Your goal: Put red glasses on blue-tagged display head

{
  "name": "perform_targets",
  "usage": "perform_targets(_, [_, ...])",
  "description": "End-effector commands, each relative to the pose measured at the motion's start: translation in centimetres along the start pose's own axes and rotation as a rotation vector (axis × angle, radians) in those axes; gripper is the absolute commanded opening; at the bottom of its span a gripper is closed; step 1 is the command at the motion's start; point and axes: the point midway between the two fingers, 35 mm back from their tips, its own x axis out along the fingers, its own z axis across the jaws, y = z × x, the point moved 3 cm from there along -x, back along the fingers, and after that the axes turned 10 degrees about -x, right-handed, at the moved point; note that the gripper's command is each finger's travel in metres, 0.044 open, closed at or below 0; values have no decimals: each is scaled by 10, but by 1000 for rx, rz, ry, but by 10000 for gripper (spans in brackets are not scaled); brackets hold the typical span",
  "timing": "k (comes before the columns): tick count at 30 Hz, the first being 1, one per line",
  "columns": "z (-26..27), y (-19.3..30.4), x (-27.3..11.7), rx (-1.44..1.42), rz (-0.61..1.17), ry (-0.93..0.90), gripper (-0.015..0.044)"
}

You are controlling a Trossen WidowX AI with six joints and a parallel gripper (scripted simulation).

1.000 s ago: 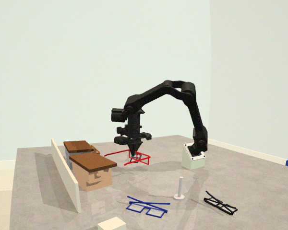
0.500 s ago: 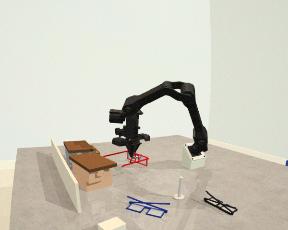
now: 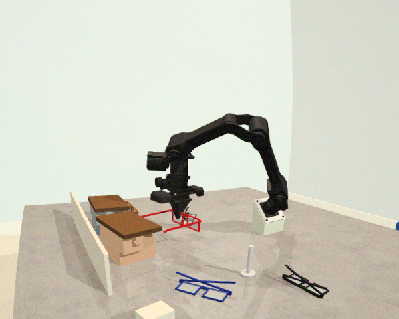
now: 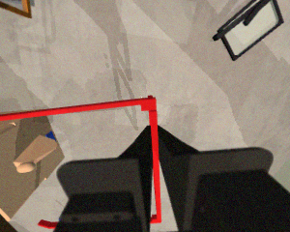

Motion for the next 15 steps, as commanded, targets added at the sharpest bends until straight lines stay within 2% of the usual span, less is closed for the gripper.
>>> perform_targets(1, [6, -2, 0, 2, 3, -3, 0])
perform_targets(15, [26, -5, 0, 1, 6, -5, 0])
